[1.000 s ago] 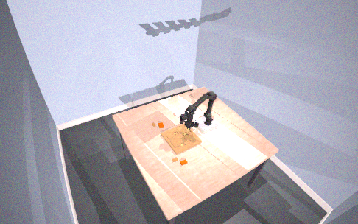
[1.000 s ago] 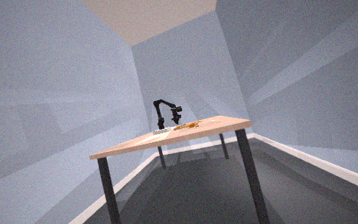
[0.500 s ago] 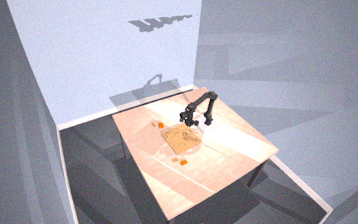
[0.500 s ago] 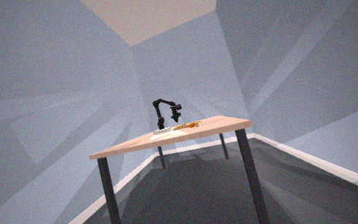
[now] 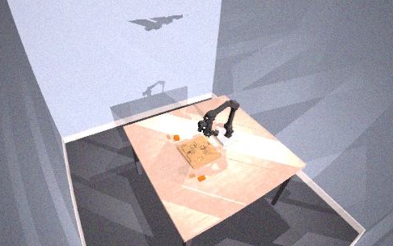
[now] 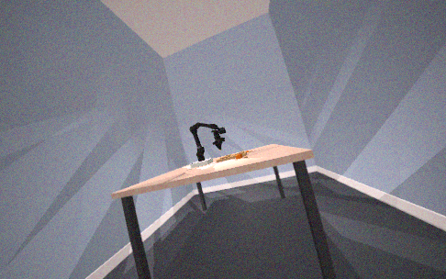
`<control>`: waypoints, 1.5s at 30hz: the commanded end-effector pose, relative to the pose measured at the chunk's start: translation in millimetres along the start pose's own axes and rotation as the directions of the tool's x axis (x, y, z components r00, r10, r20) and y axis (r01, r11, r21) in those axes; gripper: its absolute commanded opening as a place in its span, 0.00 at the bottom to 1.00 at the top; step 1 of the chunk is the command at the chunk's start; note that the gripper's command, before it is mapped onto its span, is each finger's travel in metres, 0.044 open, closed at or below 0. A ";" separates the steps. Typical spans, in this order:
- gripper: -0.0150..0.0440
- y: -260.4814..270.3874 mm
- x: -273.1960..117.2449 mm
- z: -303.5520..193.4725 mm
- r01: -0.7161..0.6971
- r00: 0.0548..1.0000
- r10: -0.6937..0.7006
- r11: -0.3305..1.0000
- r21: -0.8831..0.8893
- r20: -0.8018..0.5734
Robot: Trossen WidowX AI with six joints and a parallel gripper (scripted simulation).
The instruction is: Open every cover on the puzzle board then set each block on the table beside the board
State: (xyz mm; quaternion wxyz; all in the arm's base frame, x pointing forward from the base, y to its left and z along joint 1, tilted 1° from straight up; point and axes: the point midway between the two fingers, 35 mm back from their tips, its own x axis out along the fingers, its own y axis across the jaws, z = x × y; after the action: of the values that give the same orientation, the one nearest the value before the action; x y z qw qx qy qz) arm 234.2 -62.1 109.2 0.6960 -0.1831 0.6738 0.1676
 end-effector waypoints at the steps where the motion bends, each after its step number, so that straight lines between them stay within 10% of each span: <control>1: 0.39 2.4 -2.4 10.6 -0.001 1.000 0.001 1.000 0.001 0.001; 45: 0.39 78.5 -9.9 134.6 -0.011 1.000 0.011 1.000 0.001 0.013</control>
State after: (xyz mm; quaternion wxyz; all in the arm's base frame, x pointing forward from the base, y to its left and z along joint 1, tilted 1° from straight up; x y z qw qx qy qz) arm 310.6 60.8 120.0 0.6994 -0.1783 0.6699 0.1739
